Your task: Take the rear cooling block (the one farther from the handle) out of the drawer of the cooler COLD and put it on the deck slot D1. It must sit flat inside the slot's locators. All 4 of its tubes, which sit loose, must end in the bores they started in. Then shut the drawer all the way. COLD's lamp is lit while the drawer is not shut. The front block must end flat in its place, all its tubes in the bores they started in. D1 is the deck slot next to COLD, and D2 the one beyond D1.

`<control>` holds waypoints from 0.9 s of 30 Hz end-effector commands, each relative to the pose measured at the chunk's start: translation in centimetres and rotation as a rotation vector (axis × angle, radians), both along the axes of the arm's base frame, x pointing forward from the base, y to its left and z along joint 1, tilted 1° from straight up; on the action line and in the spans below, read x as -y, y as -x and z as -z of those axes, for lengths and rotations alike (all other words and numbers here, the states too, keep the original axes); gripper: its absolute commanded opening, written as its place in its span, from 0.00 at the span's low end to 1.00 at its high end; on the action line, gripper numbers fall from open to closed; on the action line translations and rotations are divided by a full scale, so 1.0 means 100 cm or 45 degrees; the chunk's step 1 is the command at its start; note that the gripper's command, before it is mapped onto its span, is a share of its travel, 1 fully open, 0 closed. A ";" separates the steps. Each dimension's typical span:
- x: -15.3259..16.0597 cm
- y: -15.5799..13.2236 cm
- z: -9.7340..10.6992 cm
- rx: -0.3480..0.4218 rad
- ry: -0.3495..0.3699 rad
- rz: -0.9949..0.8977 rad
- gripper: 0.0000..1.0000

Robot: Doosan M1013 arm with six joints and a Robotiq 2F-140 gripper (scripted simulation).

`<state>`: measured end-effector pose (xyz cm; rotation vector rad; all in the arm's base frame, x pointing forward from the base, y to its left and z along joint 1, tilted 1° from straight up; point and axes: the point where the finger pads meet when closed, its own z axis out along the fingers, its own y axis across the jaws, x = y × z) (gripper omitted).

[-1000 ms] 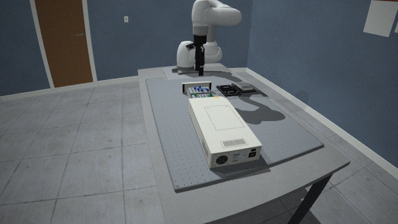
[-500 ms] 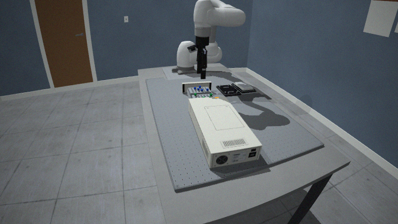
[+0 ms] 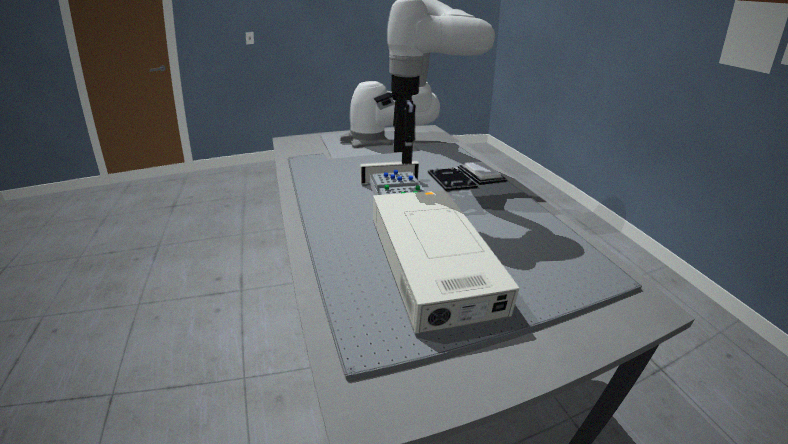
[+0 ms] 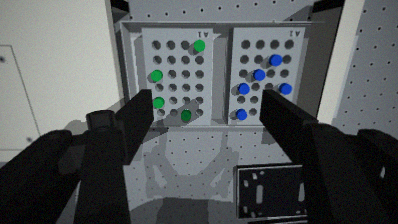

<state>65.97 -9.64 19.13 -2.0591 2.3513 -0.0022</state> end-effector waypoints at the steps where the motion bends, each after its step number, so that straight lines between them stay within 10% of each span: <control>1: 0.001 -0.012 -0.001 0.002 0.000 0.000 0.66; 27: 0.005 -0.037 0.002 0.002 0.000 0.000 0.66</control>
